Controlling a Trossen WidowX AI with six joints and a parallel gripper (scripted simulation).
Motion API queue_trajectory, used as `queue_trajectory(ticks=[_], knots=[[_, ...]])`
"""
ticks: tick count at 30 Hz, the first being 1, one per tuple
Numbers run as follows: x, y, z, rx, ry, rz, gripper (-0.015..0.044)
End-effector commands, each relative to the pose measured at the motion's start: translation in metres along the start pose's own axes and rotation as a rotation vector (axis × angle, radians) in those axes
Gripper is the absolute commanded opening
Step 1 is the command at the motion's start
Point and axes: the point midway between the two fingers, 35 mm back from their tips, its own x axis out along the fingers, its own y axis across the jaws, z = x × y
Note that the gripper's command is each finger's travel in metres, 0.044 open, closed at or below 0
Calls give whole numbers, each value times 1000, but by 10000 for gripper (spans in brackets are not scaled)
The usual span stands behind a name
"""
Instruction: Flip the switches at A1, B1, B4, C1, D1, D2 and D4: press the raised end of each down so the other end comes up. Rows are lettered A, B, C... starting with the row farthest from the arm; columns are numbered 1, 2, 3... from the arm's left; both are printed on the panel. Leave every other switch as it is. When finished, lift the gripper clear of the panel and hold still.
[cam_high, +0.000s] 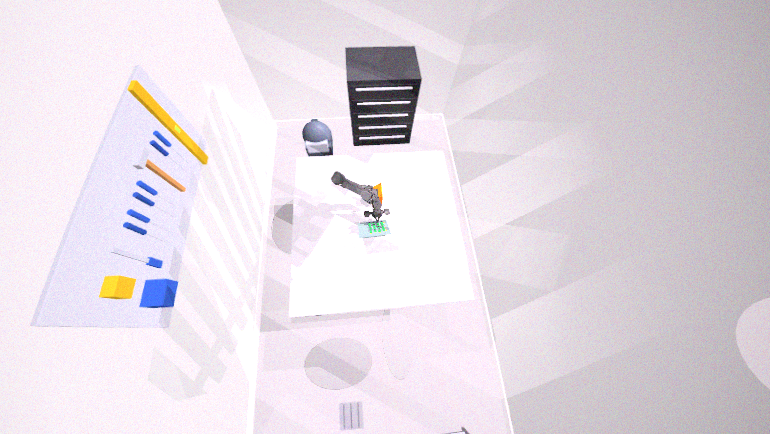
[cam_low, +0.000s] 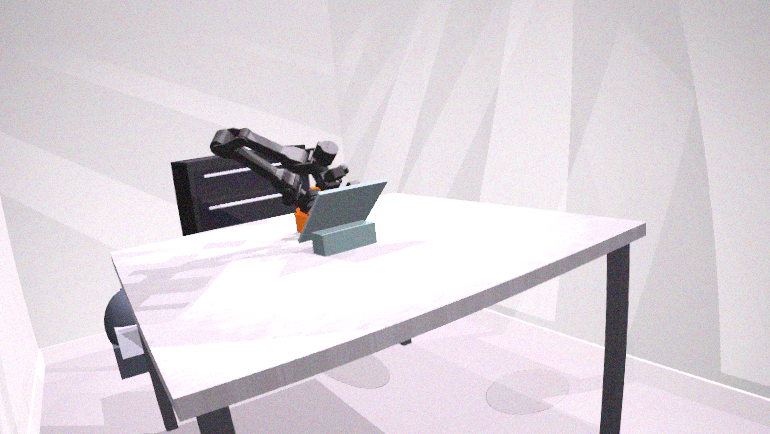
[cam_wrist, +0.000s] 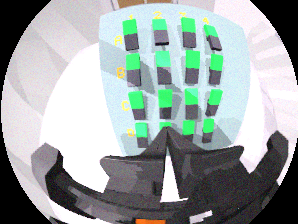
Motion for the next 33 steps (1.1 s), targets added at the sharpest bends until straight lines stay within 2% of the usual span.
queue_trajectory(ticks=[1, 4, 12, 23, 33], knots=[[1, 1, -1, -6, 2, 2, 0], [-5, 3, 0, 1, 3, 7, 0], [-63, 2, -3, -6, -19, 7, 0], [-65, 0, -3, -7, -21, 6, 0], [-64, -50, -16, -9, -17, 8, 0]])
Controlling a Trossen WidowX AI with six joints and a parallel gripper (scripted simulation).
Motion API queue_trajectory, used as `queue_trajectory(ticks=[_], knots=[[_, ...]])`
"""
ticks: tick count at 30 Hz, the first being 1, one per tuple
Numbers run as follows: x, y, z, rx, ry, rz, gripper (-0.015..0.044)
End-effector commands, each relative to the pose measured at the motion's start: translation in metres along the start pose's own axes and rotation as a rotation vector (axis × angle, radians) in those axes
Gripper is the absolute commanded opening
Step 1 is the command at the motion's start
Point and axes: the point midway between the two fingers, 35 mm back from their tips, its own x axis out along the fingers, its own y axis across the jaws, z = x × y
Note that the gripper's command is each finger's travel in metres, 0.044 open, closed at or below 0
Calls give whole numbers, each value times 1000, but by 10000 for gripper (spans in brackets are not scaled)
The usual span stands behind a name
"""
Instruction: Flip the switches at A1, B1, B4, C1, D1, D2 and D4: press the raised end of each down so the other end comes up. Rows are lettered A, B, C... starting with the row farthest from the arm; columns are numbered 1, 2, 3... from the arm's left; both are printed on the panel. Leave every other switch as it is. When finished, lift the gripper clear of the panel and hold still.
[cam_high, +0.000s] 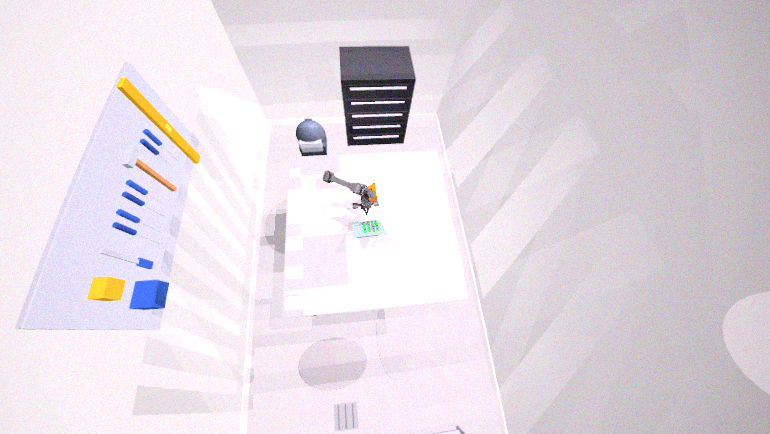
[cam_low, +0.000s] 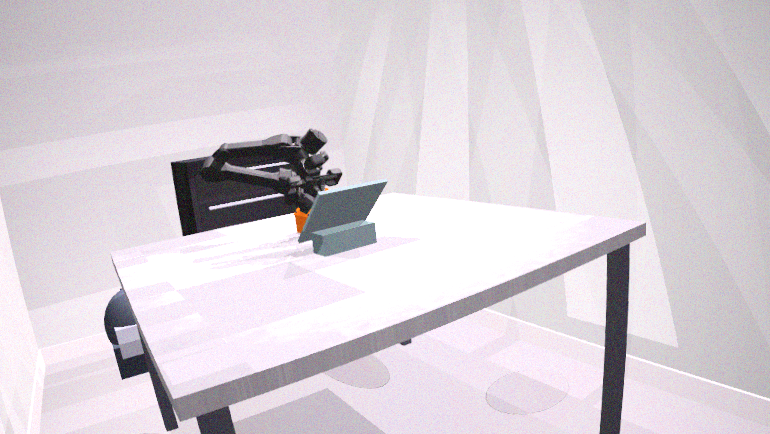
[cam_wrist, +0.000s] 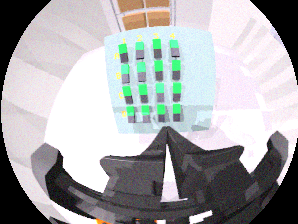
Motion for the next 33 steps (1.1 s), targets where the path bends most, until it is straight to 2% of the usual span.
queue_trajectory(ticks=[1, 7, 15, 33], knots=[[0, -21, -11, -7, 1, -6, 0], [1, -27, -15, -7, 0, -8, 0], [35, -28, -16, -7, -27, -10, 0], [50, -29, -16, -8, -30, -13, 0]])
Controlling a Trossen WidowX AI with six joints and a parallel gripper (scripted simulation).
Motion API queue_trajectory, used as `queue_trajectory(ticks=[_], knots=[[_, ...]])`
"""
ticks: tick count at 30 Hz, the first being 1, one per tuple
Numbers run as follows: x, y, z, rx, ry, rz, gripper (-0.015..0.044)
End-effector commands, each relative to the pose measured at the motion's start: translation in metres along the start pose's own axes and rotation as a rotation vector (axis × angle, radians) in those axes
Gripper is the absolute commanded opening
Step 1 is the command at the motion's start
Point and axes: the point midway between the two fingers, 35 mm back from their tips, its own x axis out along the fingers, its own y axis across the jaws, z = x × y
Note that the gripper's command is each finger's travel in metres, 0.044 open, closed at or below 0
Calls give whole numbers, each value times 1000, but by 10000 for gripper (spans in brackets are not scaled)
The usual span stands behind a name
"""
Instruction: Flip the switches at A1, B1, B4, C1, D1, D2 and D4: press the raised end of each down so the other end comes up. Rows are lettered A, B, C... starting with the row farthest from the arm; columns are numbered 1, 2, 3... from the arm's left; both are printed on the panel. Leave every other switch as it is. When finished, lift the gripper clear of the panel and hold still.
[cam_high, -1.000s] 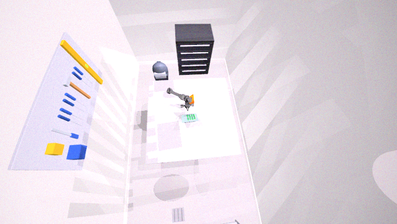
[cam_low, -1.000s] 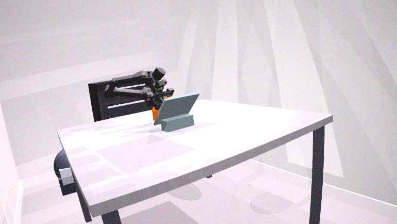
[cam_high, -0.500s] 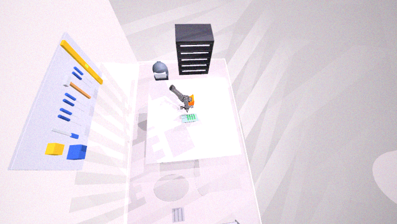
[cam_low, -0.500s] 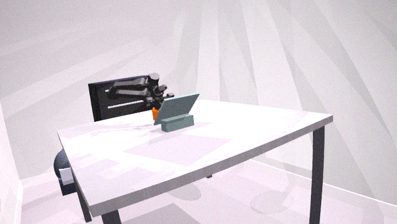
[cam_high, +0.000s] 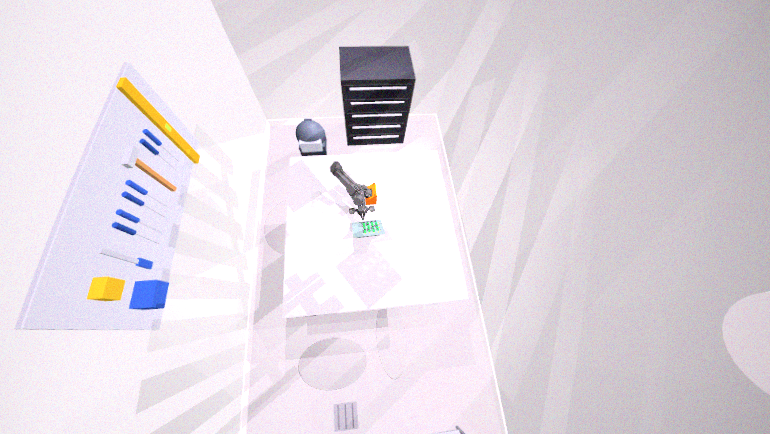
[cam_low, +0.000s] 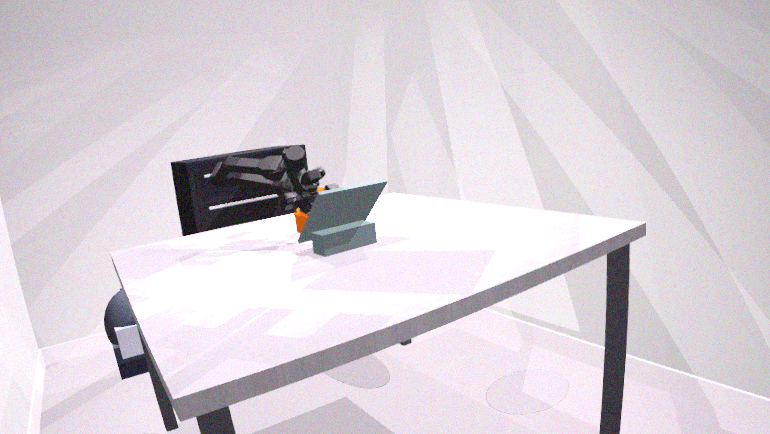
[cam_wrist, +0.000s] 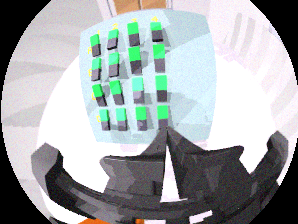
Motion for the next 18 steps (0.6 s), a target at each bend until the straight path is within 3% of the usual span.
queue_trajectory(ticks=[1, 18], knots=[[6, 2, -3, -12, 8, 4, 0], [14, 2, -3, -11, 8, 5, 0]])
